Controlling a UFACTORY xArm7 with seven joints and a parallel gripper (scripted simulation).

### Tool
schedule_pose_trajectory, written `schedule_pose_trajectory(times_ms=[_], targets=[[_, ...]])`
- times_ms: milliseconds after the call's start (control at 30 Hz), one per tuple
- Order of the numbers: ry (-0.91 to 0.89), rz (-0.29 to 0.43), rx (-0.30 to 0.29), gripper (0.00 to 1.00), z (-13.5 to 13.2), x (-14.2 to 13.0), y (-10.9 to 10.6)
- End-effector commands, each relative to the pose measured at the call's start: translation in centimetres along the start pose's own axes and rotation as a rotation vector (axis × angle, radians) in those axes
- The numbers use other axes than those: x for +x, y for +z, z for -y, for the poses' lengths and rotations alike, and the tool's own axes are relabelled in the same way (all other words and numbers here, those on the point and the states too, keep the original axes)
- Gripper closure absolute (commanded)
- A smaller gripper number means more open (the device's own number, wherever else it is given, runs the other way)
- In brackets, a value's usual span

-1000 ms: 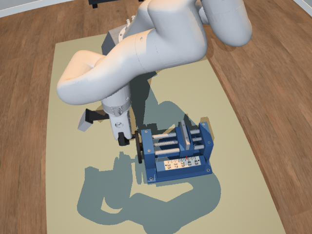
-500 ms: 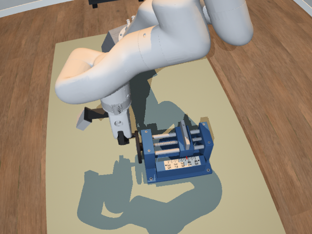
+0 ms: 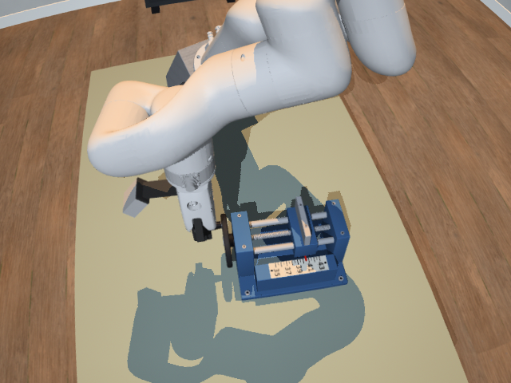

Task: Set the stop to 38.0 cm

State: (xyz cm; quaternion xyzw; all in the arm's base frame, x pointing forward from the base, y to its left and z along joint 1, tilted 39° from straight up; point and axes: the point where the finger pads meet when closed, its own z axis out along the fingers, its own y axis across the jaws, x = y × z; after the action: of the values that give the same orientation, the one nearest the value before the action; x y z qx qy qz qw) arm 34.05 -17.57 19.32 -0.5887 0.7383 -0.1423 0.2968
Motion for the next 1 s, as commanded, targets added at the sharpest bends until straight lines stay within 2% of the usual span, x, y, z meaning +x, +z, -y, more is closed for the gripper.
schedule_pose_trajectory(times_ms=[0,433,700,967], targets=[[0.000,-0.002,0.003,0.94,1.0,0.1,-0.3],[0.000,-0.002,0.003,0.94,3.4,0.1,0.4],[0.000,-0.002,0.003,0.94,4.8,0.1,3.0],[0.000,-0.001,0.003,0.94,4.4,0.1,4.9]])
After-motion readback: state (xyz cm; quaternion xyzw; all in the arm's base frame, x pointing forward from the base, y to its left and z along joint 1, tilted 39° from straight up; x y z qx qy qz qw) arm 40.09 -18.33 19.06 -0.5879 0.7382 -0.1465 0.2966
